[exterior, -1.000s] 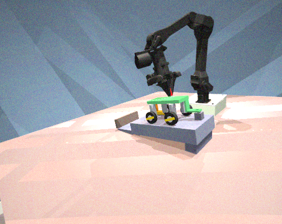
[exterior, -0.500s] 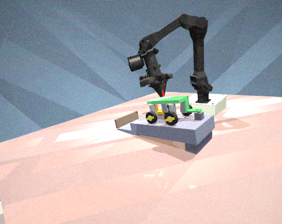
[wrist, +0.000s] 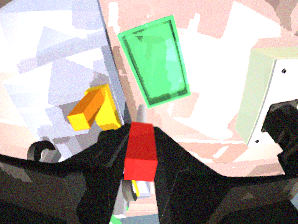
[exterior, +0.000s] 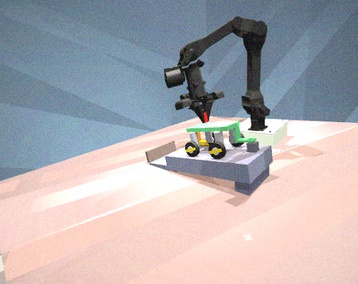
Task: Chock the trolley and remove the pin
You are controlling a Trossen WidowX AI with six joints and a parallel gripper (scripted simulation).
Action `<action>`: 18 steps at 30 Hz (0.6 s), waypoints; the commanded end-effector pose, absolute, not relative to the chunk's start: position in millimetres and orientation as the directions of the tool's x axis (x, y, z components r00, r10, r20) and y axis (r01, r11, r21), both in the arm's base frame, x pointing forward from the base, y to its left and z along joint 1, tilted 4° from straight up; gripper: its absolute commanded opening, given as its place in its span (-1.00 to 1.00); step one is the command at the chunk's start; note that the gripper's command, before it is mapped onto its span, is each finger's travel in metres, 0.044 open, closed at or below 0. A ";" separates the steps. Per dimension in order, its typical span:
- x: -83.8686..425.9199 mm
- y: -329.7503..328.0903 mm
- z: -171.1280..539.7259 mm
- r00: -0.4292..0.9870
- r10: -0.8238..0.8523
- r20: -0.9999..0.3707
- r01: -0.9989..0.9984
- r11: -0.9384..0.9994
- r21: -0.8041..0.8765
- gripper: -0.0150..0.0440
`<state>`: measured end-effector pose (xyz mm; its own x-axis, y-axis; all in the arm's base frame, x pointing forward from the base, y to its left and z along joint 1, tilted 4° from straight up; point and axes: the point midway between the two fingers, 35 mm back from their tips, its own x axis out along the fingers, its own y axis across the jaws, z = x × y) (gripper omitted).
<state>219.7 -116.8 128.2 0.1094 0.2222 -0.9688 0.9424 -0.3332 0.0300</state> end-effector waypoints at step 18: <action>220.1 -112.1 129.0 0.103 0.086 -0.991 0.563 -0.827 -0.013 -0.49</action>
<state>219.6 -112.6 128.2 0.1012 0.1133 -0.9884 0.6495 -0.7601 -0.0206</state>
